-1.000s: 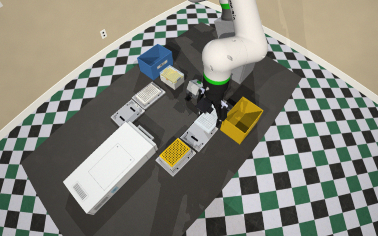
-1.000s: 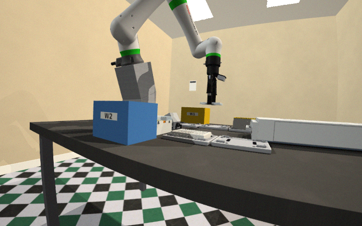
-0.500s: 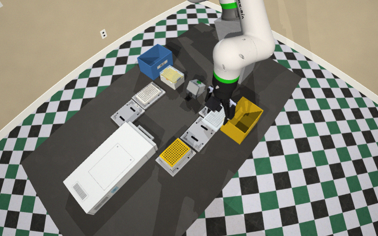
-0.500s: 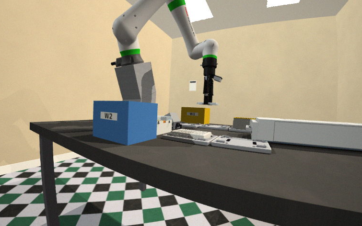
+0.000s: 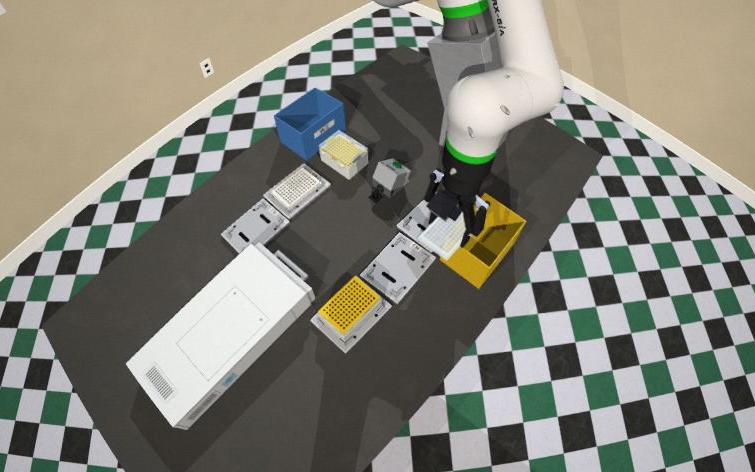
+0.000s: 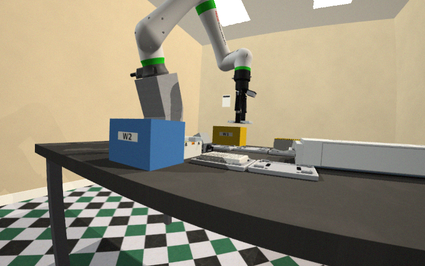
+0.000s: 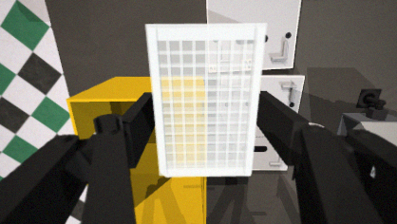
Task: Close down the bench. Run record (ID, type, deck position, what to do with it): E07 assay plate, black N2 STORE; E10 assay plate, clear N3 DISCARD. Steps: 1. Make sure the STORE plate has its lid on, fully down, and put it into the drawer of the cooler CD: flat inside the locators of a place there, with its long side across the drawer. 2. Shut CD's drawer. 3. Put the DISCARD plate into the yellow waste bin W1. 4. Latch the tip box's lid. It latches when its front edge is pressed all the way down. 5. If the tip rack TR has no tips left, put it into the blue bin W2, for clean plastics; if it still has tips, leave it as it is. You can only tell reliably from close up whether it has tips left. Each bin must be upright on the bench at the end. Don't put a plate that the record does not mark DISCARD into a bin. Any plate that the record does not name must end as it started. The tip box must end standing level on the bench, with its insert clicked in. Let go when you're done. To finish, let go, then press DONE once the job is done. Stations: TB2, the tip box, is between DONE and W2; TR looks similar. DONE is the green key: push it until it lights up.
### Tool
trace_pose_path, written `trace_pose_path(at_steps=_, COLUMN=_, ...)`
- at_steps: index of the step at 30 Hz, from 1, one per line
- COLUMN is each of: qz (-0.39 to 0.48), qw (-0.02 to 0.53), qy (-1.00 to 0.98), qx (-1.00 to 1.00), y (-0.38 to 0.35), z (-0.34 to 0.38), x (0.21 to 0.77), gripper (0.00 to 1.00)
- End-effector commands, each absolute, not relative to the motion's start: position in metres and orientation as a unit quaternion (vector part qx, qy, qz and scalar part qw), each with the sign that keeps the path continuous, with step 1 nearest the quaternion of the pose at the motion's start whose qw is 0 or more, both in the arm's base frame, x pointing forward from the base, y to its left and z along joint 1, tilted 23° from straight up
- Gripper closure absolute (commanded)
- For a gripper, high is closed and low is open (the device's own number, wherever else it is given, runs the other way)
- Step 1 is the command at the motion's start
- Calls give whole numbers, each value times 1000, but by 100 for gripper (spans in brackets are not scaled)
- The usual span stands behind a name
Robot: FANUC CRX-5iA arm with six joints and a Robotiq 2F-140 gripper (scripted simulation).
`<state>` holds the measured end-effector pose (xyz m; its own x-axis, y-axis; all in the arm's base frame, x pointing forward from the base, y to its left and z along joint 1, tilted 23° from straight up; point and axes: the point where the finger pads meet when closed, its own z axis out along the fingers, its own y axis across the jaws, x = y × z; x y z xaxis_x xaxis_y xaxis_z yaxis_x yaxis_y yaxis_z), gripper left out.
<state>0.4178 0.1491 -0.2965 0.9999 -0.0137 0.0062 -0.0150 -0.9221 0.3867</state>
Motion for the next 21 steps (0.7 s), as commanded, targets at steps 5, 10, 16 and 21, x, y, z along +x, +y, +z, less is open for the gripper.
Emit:
trace_pose_path(at_steps=5, qz=2, qw=197, qy=-7, qx=980, y=161, z=-301, x=402, gripper=90)
trace_pose_path(at_steps=10, qz=2, qw=197, qy=-7, qx=980, y=169, z=-304, x=391, gripper=90)
trace_pose_path(at_steps=16, qz=2, qw=197, qy=-7, qx=980, y=175, z=-307, x=383, gripper=90)
trace_pose_path(at_steps=21, qz=2, qw=197, qy=-7, qx=980, y=182, z=-310, x=372, gripper=90)
